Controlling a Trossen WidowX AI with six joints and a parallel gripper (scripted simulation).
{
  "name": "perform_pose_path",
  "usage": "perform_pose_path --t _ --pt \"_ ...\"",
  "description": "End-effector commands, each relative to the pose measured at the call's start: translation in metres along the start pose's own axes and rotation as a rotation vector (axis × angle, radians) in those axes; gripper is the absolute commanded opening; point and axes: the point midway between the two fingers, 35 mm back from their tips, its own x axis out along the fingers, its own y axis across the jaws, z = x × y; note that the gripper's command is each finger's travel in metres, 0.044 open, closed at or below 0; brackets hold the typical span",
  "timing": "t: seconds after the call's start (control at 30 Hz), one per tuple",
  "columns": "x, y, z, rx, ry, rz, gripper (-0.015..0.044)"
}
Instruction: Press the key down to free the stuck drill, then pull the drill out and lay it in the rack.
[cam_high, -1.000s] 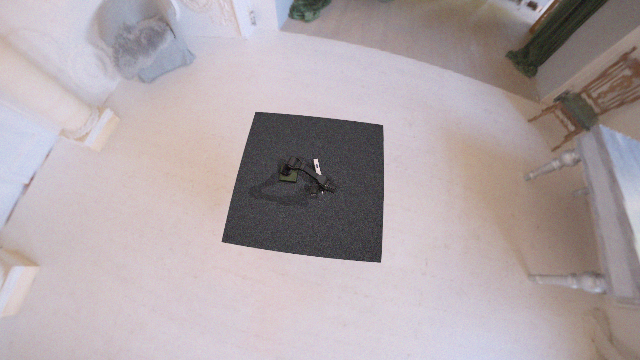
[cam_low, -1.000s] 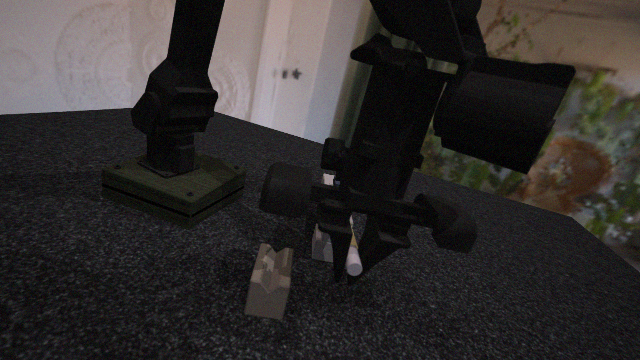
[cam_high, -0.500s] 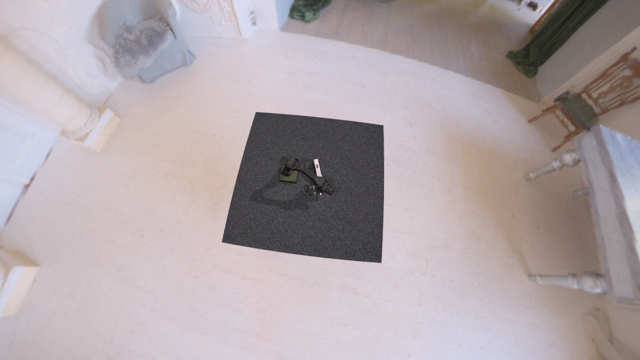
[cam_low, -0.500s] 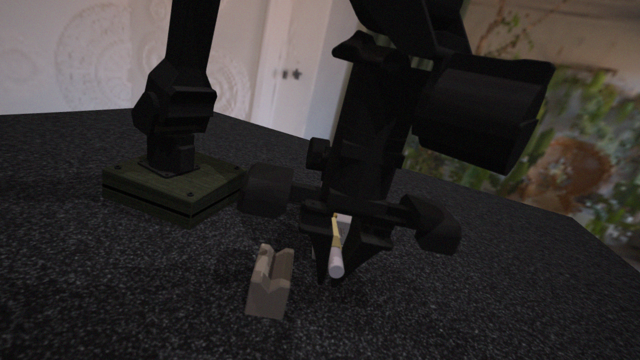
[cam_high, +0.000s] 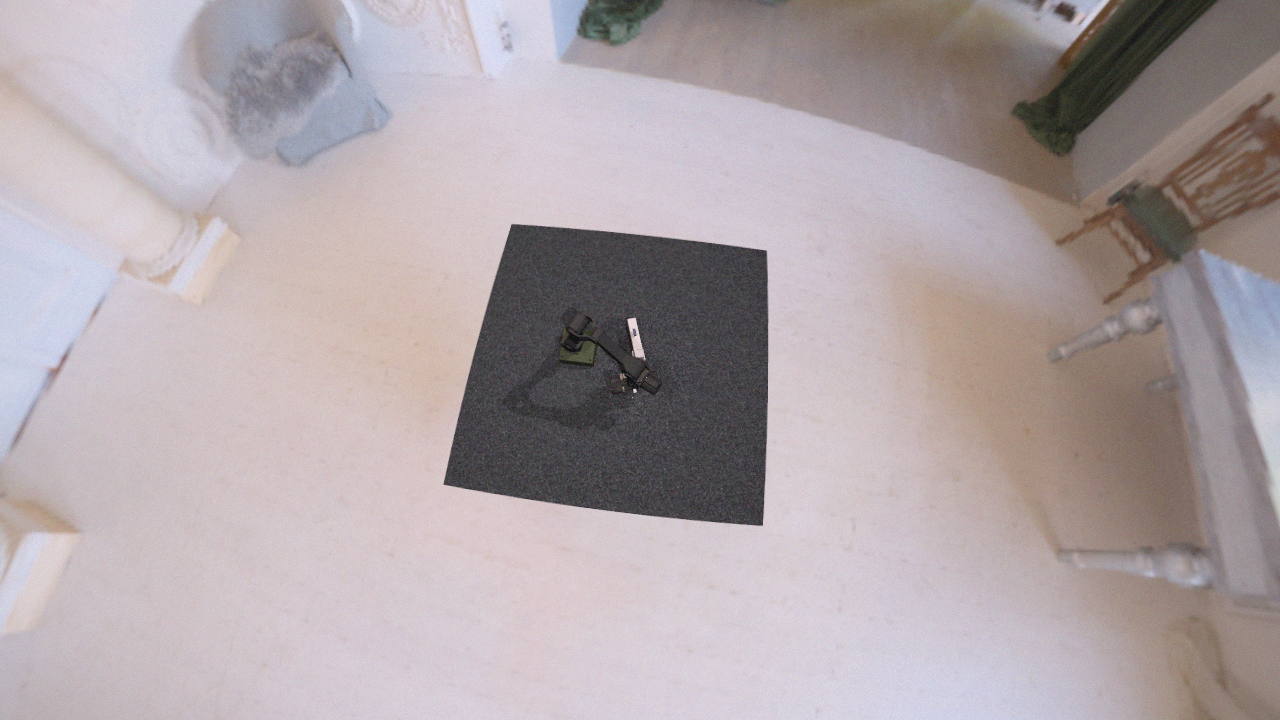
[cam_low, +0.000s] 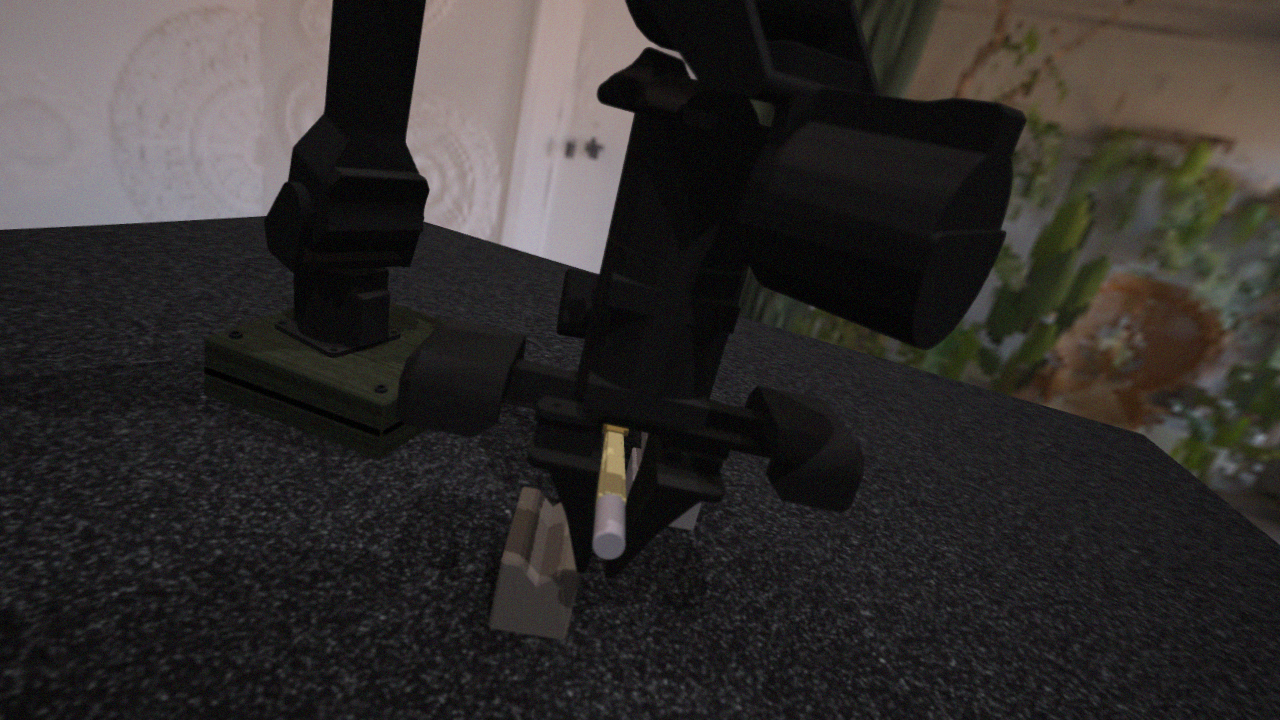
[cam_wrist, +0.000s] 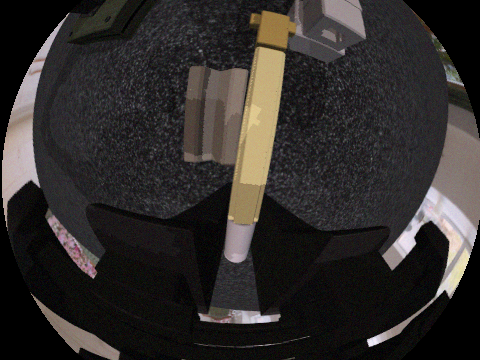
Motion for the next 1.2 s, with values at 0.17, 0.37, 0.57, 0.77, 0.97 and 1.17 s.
perform_pose_path --t 0.17,0.37,0.57,0.77,0.97,1.17 --pt "-0.001 0.018 -0.003 -0.004 0.001 -0.006 0.0000" --pt "-0.002 0.026 -0.004 -0.004 0.001 -0.005 0.0000" --pt "0.011 0.025 -0.004 -0.004 0.001 -0.005 0.0000" --pt "0.020 0.026 -0.004 -0.004 0.001 -0.005 0.0000" --pt "0.024 0.026 -0.003 -0.004 0.001 -0.005 0.0000" --pt "0.030 0.026 -0.004 -0.004 0.001 -0.005 0.0000"
